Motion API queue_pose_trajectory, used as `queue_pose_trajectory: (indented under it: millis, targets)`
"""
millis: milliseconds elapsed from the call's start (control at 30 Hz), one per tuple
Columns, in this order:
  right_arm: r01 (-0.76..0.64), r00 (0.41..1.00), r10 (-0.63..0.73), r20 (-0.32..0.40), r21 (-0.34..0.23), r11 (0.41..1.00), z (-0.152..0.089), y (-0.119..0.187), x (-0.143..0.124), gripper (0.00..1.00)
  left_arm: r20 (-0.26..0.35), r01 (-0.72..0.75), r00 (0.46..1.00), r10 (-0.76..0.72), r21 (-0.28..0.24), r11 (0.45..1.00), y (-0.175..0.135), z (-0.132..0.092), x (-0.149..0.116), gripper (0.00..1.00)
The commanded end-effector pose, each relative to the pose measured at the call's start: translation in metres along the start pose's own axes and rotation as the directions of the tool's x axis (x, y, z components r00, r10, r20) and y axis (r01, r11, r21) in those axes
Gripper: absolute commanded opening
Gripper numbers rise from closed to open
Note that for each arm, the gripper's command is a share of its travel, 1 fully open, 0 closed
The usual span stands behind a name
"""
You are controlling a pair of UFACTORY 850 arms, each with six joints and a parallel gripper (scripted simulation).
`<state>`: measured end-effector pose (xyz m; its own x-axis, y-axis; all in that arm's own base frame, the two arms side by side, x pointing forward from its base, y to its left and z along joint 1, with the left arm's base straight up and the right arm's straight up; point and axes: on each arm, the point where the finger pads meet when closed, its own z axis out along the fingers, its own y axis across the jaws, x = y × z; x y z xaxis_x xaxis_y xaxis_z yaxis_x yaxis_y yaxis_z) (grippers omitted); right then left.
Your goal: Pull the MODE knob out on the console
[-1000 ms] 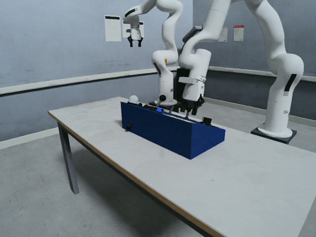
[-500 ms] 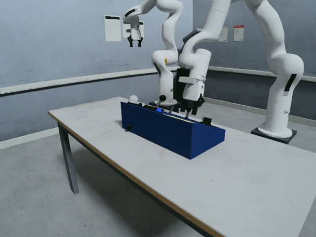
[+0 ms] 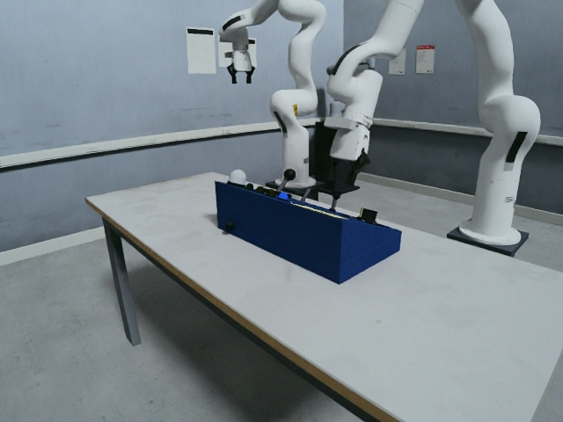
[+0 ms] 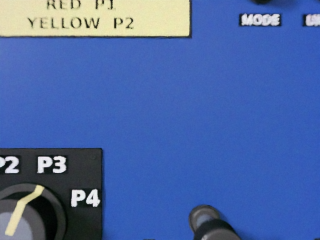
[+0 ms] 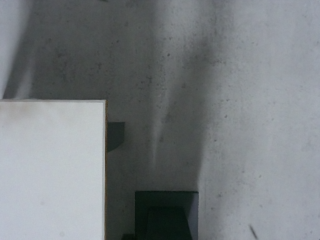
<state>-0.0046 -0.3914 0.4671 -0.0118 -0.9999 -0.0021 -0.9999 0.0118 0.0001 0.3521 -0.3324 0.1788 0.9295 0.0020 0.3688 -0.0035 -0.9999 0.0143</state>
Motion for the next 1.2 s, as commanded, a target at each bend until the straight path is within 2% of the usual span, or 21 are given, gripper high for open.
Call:
queue_pose_trajectory:
  millis: [0,133,267,500,533,1167]
  targets:
    - [0.000,1.000,0.000,-0.002,0.000,1.000,-0.001,0.000,0.000,1.00,0.019,-0.003,1.000,0.002,0.013,1.000,0.000,-0.034,0.002,0.77]
    - [0.000,1.000,0.000,-0.002,0.000,1.000,-0.001,0.000,0.000,1.00,0.019,-0.003,1.000,0.002,0.013,1.000,0.000,-0.060,0.002,0.77]
    - [0.000,1.000,0.000,-0.002,0.000,1.000,-0.001,0.000,0.000,1.00,0.019,-0.003,1.000,0.002,0.013,1.000,0.000,-0.071,0.002,0.77]
    - [0.000,1.000,0.000,-0.002,0.000,1.000,-0.001,0.000,0.000,1.00,0.019,-0.003,1.000,0.002,0.013,1.000,0.000,-0.072,0.002,0.77]
    - [0.000,1.000,0.000,-0.002,0.000,1.000,-0.001,0.000,0.000,1.00,0.019,-0.003,1.000,0.002,0.013,1.000,0.000,-0.072,0.002,1.00]
    - [0.000,1.000,0.000,-0.002,0.000,1.000,-0.001,0.000,0.000,1.00,0.019,-0.003,1.000,0.002,0.013,1.000,0.000,-0.072,0.002,1.00]
